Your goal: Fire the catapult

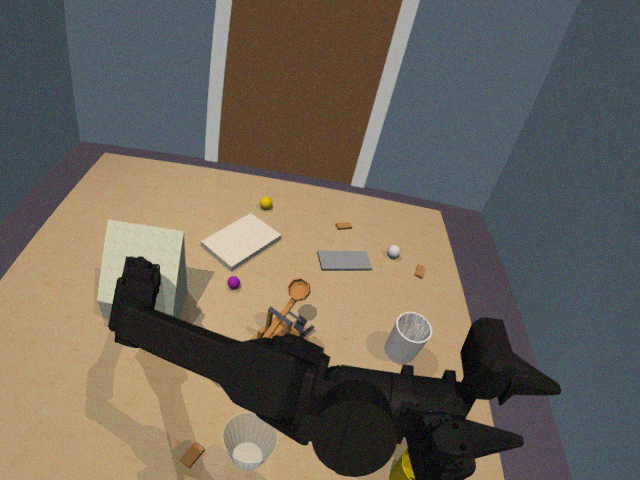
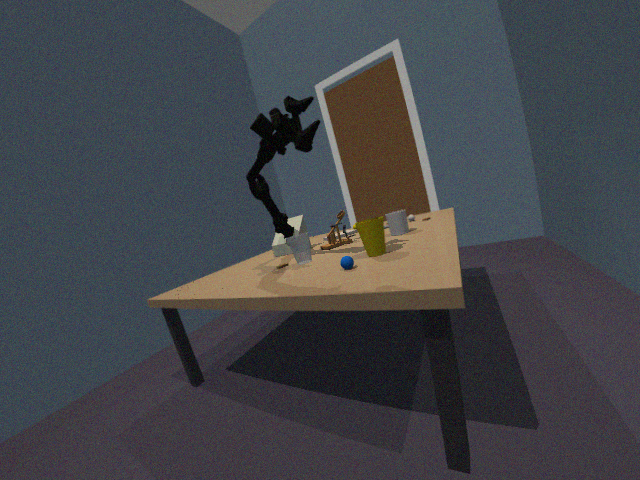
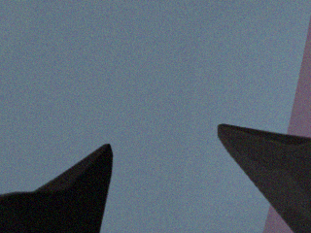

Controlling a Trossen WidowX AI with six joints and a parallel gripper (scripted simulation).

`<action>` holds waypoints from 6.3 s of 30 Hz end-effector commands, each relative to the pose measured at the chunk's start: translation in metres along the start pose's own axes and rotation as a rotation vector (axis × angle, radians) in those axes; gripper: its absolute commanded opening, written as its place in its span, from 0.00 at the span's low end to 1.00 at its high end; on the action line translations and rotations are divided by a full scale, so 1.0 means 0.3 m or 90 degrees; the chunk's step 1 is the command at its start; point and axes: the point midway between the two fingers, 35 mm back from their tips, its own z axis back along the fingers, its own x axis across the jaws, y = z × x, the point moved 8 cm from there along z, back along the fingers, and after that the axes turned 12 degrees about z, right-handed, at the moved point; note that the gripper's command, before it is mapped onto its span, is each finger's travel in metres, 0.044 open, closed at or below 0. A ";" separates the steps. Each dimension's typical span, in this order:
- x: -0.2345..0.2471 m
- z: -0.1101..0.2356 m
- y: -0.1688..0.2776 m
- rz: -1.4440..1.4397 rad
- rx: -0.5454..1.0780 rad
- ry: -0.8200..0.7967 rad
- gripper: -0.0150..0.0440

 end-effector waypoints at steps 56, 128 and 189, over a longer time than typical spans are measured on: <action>-0.092 0.222 1.039 0.535 0.790 0.149 1.00; -0.146 0.697 1.346 1.100 1.335 -0.113 0.25; -0.353 0.670 1.574 1.100 1.334 -0.112 0.25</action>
